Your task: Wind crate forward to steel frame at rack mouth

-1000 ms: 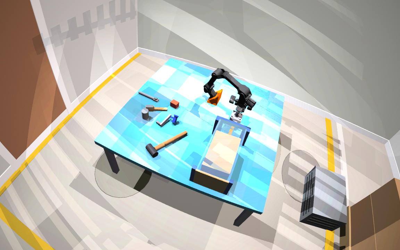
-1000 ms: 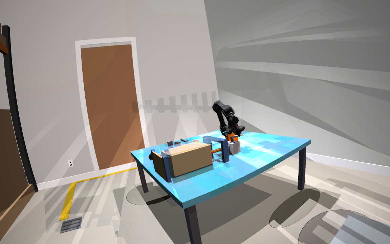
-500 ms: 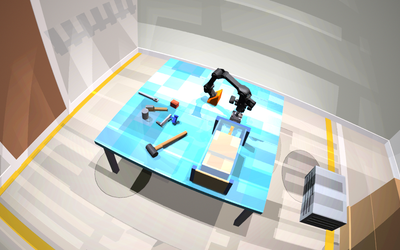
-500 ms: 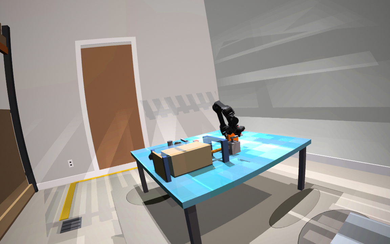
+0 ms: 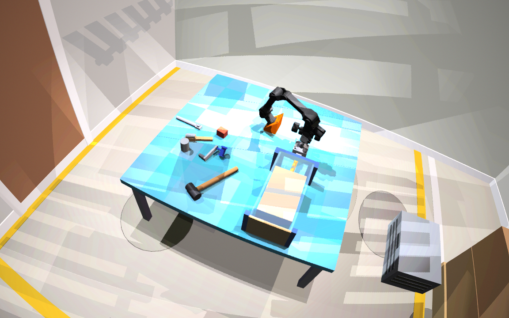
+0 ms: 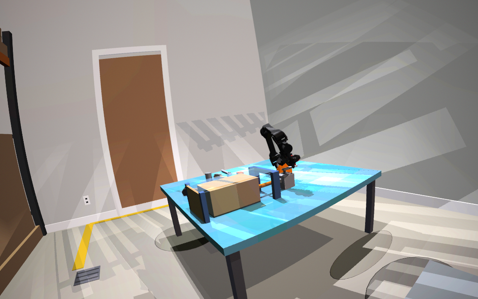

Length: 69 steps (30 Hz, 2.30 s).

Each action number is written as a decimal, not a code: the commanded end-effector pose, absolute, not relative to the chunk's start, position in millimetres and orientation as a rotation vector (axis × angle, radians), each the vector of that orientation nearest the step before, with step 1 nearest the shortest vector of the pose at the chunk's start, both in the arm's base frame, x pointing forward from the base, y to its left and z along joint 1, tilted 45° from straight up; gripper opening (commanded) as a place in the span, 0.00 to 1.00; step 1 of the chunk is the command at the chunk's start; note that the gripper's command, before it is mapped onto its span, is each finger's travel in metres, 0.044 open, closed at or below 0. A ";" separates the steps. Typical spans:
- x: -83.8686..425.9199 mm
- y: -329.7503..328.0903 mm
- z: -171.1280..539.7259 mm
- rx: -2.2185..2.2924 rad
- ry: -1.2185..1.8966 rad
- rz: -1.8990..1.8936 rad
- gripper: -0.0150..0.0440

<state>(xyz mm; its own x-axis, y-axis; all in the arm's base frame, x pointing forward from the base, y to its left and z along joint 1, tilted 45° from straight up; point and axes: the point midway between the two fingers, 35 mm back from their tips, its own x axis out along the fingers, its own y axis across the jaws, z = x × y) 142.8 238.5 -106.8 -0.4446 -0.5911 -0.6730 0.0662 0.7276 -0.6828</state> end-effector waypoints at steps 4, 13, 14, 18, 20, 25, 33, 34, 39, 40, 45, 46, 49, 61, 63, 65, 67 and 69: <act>143.2 237.5 -107.9 -0.408 1.893 -0.791 0.25; 143.2 236.3 -109.2 -0.408 1.893 -0.791 0.25; 143.1 236.1 -109.4 -0.408 1.893 -0.791 0.25; 143.1 235.6 -110.0 -0.408 1.893 -0.791 0.25; 143.1 235.5 -110.1 -0.408 1.893 -0.791 0.25; 143.1 234.7 -110.9 -0.408 1.893 -0.791 0.25; 143.0 233.7 -112.0 -0.408 1.893 -0.791 0.25; 143.0 233.6 -112.2 -0.408 1.893 -0.791 0.25; 142.9 233.0 -112.8 -0.408 1.893 -0.791 0.25; 142.9 232.9 -112.9 -0.408 1.893 -0.791 0.25; 142.9 232.2 -113.7 -0.408 1.893 -0.791 0.25; 142.9 232.0 -113.8 -0.408 1.893 -0.791 0.25; 142.8 231.7 -114.2 -0.408 1.893 -0.791 0.25; 142.8 231.6 -114.3 -0.408 1.893 -0.791 0.25; 142.8 231.6 -114.3 -0.408 1.893 -0.791 0.25; 142.8 231.4 -114.5 -0.408 1.894 -0.792 0.25; 142.8 230.7 -115.2 -0.409 1.897 -0.794 0.25; 142.8 230.6 -115.3 -0.409 1.897 -0.794 0.25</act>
<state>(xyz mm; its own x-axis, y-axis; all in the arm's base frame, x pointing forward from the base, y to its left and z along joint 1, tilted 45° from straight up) 142.5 231.3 -114.9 -0.4457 -0.5909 -0.6724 0.0658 0.7275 -0.6829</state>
